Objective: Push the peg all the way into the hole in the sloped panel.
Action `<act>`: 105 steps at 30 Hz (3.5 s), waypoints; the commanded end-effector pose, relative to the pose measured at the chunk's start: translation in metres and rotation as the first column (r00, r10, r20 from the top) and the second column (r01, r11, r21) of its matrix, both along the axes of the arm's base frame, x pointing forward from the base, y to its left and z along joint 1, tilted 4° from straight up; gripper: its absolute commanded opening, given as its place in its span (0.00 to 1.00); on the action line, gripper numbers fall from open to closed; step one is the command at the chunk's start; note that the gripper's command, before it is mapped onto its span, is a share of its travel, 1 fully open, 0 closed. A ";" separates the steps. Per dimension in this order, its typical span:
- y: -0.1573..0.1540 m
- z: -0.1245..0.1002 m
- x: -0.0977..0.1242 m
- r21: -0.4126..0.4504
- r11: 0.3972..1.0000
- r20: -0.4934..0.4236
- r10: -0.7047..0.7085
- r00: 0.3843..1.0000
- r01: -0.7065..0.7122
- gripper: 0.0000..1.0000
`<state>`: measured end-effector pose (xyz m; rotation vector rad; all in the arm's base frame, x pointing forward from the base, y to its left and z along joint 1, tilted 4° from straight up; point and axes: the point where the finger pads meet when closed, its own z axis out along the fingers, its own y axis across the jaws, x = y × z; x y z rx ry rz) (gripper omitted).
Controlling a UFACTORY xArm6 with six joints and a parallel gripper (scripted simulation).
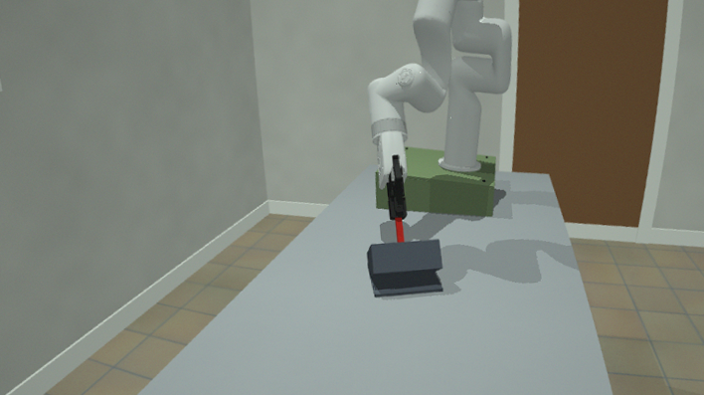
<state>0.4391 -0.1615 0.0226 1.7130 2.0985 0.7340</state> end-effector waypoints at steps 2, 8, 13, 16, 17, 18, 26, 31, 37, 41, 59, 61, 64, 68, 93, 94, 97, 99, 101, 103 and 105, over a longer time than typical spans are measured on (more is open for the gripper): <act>0.000 -0.001 0.003 -0.002 1.000 0.003 0.000 1.000 0.000 0.00; 0.001 -0.003 0.005 -0.002 1.000 0.003 0.000 1.000 0.000 0.00; 0.001 -0.006 0.006 -0.002 1.000 0.003 0.000 1.000 0.000 0.00; 0.002 -0.008 0.007 -0.002 1.000 0.003 0.000 1.000 0.000 0.00; 0.002 -0.008 0.008 -0.002 1.000 0.003 0.000 1.000 0.000 0.00; 0.002 -0.009 0.008 -0.002 1.000 0.003 0.000 1.000 0.000 0.00; 0.002 -0.012 0.010 -0.002 1.000 0.003 0.000 1.000 0.000 0.00; 0.003 -0.014 0.012 -0.002 1.000 0.003 0.000 1.000 0.000 0.00; 0.004 -0.017 0.014 -0.002 1.000 0.003 0.000 1.000 0.000 0.00; 0.004 -0.019 0.015 -0.002 1.000 0.003 0.000 1.000 0.000 0.00; 0.004 -0.020 0.016 -0.002 1.000 0.003 0.000 1.000 0.000 0.08; 0.004 -0.020 0.016 -0.002 1.000 0.003 0.000 1.000 0.000 0.23; 0.004 -0.020 0.016 -0.002 1.000 0.003 0.000 1.000 0.000 0.45; 0.004 -0.020 0.016 -0.002 1.000 0.003 0.000 1.000 0.000 0.76; -0.004 0.015 -0.003 0.002 1.000 0.009 0.002 1.000 -0.002 1.00; -0.005 0.017 -0.005 0.003 1.000 0.009 0.002 1.000 -0.002 1.00; -0.007 0.025 -0.010 0.002 1.000 0.009 0.002 1.000 -0.002 1.00; -0.008 0.030 -0.014 0.002 1.000 0.009 0.002 1.000 -0.002 1.00; -0.009 0.035 -0.018 0.002 1.000 0.008 0.002 1.000 -0.002 1.00; -0.010 0.040 -0.022 0.001 1.000 0.007 0.002 1.000 -0.002 1.00; -0.011 0.045 -0.027 0.000 1.000 0.006 0.001 1.000 -0.001 1.00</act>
